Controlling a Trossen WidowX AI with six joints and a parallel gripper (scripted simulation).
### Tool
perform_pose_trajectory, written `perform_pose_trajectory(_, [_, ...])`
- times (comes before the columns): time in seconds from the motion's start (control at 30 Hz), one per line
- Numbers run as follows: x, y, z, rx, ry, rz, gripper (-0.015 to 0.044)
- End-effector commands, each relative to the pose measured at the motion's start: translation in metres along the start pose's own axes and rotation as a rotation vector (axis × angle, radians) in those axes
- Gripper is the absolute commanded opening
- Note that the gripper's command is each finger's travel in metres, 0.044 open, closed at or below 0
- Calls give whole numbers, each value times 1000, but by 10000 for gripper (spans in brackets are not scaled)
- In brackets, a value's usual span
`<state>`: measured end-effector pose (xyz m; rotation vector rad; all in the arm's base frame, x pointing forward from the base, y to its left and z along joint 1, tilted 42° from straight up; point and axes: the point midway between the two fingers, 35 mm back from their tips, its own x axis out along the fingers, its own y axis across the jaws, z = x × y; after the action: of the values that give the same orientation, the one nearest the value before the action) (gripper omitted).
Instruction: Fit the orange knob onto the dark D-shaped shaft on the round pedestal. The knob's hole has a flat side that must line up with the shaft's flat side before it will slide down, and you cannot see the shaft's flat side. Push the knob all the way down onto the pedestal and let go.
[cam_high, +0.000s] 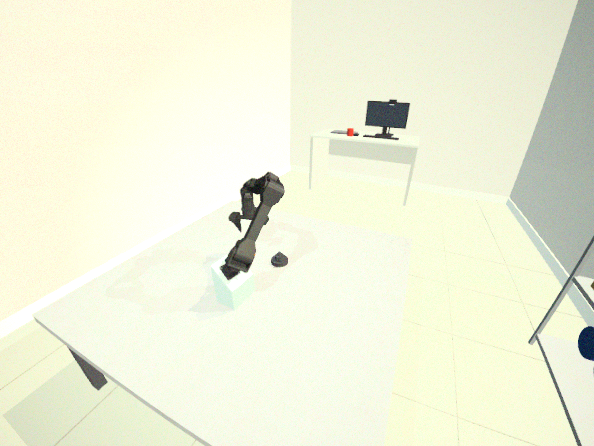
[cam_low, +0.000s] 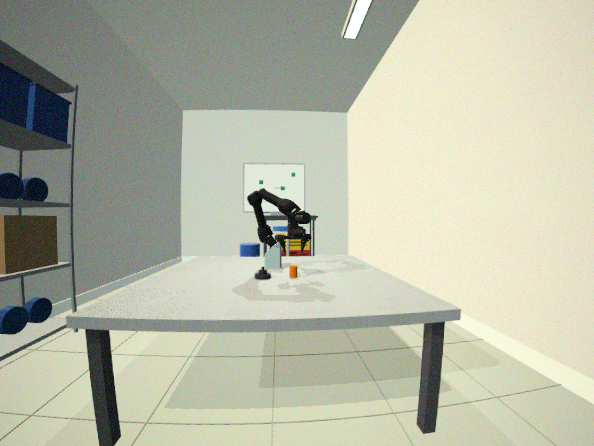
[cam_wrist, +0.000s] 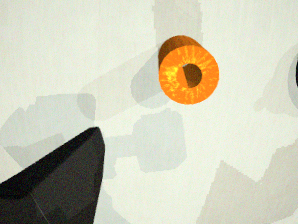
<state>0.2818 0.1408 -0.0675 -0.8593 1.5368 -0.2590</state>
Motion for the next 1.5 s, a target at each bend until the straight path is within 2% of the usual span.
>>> perform_pose_trajectory(0.0, [2,0,-1,58,4,-8,440])
perform_pose_trajectory(0.1, [4,0,-1,63,4,-8,440])
perform_pose_trajectory(0.23, [37,-1,-1,127,4,-10,440])
perform_pose_trajectory(1.47, [92,-2,0,127,3,-11,440])
